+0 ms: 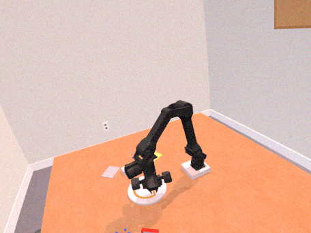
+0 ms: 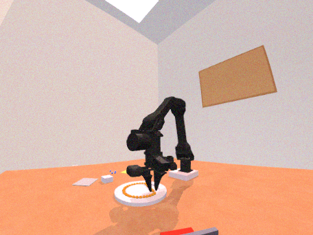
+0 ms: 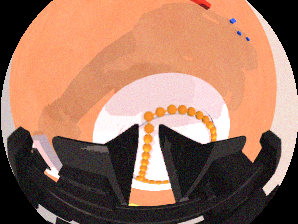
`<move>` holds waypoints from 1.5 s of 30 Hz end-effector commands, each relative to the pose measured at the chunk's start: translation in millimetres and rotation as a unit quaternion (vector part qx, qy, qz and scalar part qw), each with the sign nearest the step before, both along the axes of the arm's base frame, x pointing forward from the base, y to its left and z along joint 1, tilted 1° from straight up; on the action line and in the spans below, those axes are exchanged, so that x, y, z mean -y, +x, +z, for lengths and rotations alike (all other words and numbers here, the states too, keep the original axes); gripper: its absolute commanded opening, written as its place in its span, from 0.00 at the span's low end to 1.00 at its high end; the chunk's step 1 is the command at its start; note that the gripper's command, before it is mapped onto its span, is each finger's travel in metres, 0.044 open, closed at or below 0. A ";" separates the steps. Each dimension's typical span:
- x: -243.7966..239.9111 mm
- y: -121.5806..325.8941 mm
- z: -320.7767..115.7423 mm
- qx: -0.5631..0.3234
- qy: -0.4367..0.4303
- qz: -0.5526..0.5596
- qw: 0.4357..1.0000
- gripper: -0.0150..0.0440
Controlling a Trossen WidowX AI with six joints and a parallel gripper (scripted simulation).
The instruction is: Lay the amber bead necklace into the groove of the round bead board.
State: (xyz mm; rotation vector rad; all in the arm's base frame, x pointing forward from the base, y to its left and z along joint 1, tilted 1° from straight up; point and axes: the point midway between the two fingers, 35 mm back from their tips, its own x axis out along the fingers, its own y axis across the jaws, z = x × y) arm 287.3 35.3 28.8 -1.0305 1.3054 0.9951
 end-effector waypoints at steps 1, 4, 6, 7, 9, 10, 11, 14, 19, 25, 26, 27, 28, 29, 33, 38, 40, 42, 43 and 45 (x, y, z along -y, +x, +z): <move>0.0 0.1 0.3 0.000 0.000 0.000 1.000 0.25; 0.0 0.1 0.3 0.000 0.000 0.000 1.000 0.25; 0.0 0.1 0.3 0.000 0.000 0.000 1.000 0.25; 0.0 0.1 0.3 0.000 0.000 0.000 1.000 0.25; 0.0 0.1 0.3 0.000 0.000 0.000 1.000 0.25; 0.0 0.1 0.3 0.000 0.000 0.000 1.000 0.25; 0.0 0.1 0.3 0.000 0.000 0.000 1.000 0.25; 0.0 0.1 0.3 0.000 0.000 0.000 1.000 0.25; 0.0 0.1 0.3 0.000 0.000 0.000 1.000 0.25; 0.0 0.1 0.3 0.000 0.000 0.000 1.000 0.25; 0.0 0.1 0.3 0.000 0.000 0.000 1.000 0.25; 0.0 0.1 0.3 0.000 0.000 0.000 1.000 0.25; 0.0 0.1 0.3 0.000 0.000 0.000 1.000 0.25; 0.0 0.1 0.3 0.000 0.000 0.000 1.000 0.25; 0.0 0.1 2.2 0.000 0.000 0.001 1.000 0.25; -0.1 0.1 6.1 0.001 0.000 0.003 1.000 0.25; -1.5 -1.4 6.0 0.001 0.000 0.003 1.000 0.25; -5.4 -5.7 5.9 0.001 0.000 0.003 1.000 0.25; -7.1 -7.7 5.8 0.001 0.000 0.003 1.000 0.25; -8.4 -9.2 5.7 0.001 0.001 0.003 1.000 0.25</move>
